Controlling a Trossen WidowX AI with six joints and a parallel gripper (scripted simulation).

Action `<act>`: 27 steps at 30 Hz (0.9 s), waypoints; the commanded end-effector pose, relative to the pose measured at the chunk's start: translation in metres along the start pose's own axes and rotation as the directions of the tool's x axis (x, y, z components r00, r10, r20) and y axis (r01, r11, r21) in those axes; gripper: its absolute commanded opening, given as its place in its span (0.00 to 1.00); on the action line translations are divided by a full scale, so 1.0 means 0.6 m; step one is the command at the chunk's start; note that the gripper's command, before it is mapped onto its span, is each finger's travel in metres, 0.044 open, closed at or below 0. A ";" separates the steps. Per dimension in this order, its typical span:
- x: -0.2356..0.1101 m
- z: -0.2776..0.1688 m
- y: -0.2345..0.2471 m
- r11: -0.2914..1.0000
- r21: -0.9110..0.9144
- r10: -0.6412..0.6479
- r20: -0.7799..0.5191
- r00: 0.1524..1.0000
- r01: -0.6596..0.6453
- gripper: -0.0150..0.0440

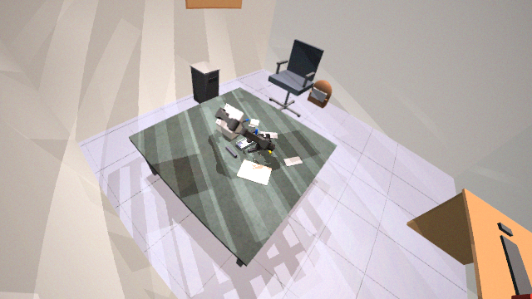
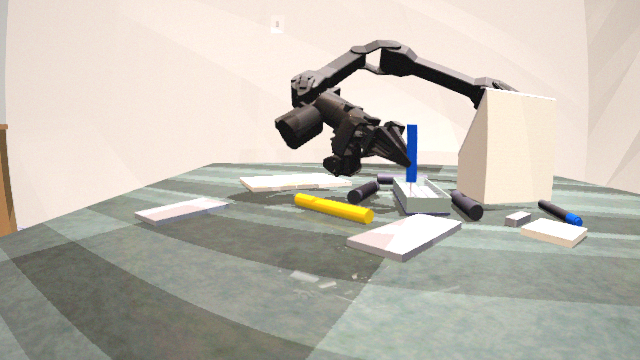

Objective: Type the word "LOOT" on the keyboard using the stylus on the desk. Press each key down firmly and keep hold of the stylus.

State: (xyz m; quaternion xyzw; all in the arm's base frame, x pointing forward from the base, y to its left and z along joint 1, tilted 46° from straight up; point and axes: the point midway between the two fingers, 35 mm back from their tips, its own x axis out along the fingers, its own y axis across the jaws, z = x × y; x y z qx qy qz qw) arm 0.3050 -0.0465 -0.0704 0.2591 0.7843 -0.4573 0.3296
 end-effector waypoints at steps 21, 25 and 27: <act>-0.027 -0.052 0.001 1.000 -0.013 -0.003 0.010 1.000 0.003 0.35; -0.027 -0.052 0.000 1.000 -0.013 -0.003 0.010 1.000 0.003 0.27; -0.029 -0.052 -0.007 1.000 -0.012 -0.003 0.009 1.000 0.003 0.25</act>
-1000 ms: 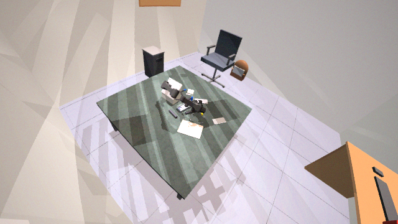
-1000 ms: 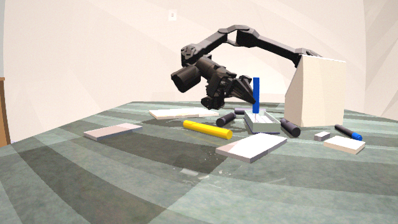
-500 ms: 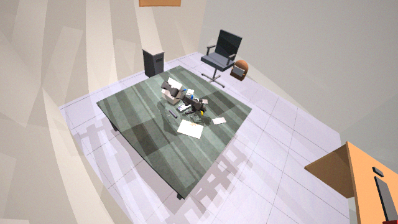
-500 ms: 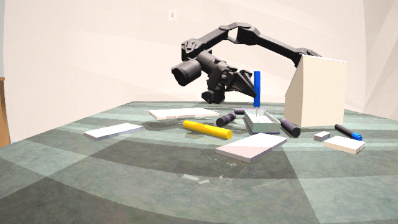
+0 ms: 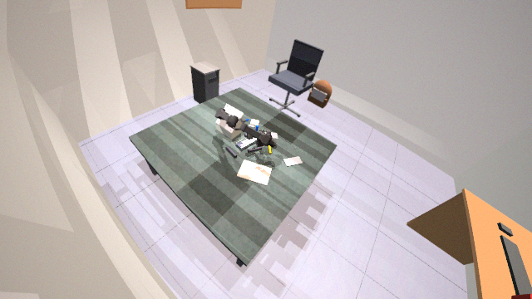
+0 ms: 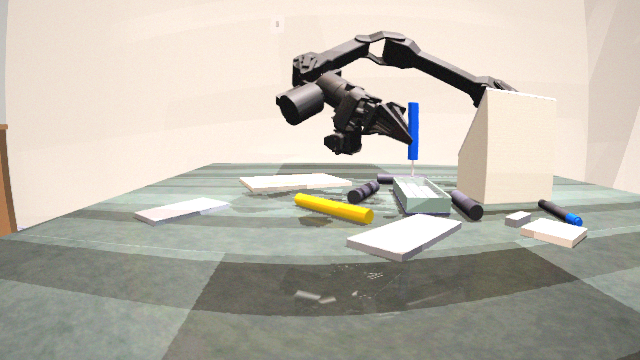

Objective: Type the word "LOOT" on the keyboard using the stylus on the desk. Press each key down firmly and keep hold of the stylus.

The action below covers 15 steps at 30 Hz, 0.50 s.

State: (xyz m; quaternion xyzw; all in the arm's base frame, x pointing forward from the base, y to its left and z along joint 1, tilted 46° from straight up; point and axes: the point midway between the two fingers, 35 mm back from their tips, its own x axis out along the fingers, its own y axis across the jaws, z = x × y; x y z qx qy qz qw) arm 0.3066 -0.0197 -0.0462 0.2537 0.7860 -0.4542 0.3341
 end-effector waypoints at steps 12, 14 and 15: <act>-0.012 0.001 -0.082 1.000 0.011 -0.001 -0.009 1.000 0.001 0.25; -0.011 0.002 -0.082 1.000 0.011 -0.001 -0.008 1.000 0.001 0.25; -0.009 0.006 -0.082 1.000 0.011 -0.001 -0.008 1.000 0.001 0.25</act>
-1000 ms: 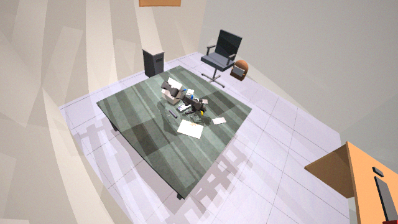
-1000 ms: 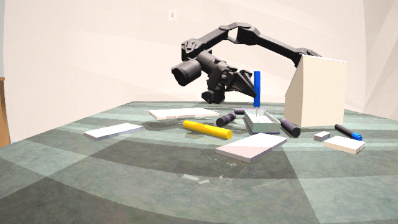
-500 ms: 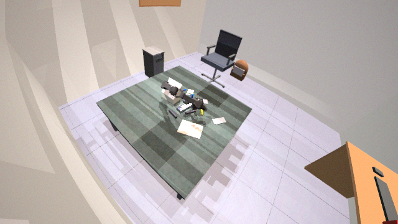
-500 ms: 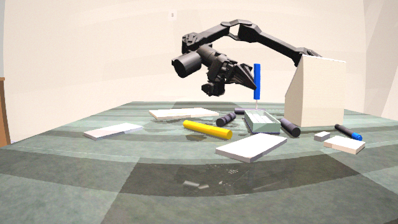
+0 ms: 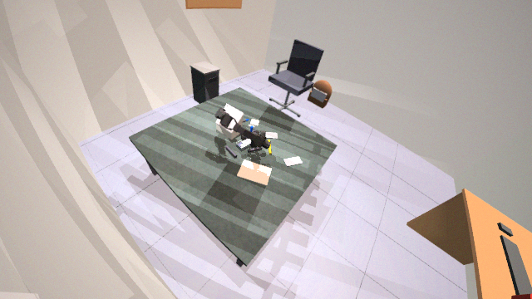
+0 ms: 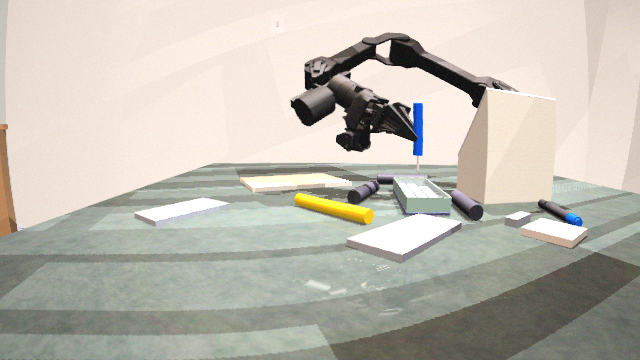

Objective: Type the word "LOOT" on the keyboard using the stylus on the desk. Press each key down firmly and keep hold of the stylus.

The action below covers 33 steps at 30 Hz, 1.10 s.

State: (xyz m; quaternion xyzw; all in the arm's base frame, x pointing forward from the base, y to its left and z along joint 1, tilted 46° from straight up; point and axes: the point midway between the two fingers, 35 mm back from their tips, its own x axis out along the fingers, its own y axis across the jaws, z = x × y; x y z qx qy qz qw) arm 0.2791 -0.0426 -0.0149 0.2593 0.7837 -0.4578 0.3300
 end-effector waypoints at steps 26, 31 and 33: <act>0.027 0.037 -0.005 1.000 -0.002 -0.005 0.000 1.000 0.005 0.39; 0.028 0.040 -0.005 1.000 -0.002 -0.005 0.000 1.000 0.005 0.39; 0.029 0.040 -0.005 1.000 -0.002 -0.005 0.000 1.000 0.005 0.39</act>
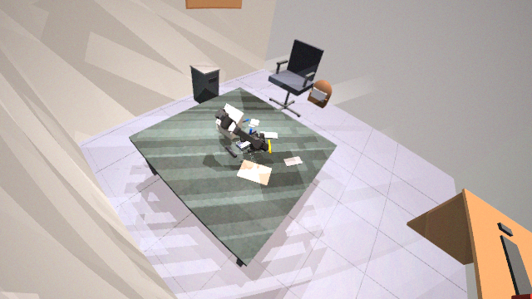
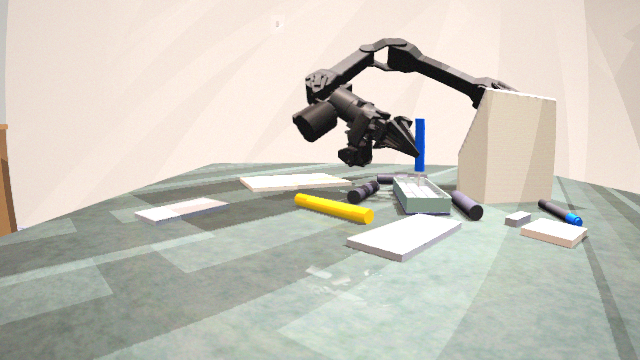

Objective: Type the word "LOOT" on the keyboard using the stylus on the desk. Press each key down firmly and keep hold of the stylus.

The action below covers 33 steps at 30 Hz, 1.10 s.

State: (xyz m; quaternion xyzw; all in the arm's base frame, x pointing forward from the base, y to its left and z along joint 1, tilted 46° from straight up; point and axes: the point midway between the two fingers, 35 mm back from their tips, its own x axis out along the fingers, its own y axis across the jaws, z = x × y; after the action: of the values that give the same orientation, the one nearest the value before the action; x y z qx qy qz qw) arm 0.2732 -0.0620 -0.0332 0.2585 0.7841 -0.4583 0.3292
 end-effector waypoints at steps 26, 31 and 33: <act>0.010 0.017 0.000 1.000 -0.002 -0.003 0.001 1.000 0.003 0.39; 0.012 0.019 0.000 1.000 -0.002 -0.003 0.001 1.000 0.003 0.39; 0.013 0.021 0.000 1.000 -0.002 -0.003 0.001 1.000 0.003 0.39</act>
State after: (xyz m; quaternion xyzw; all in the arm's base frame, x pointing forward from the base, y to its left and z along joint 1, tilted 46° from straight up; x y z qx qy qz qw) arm 0.2720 -0.0702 -0.0412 0.2584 0.7843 -0.4583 0.3286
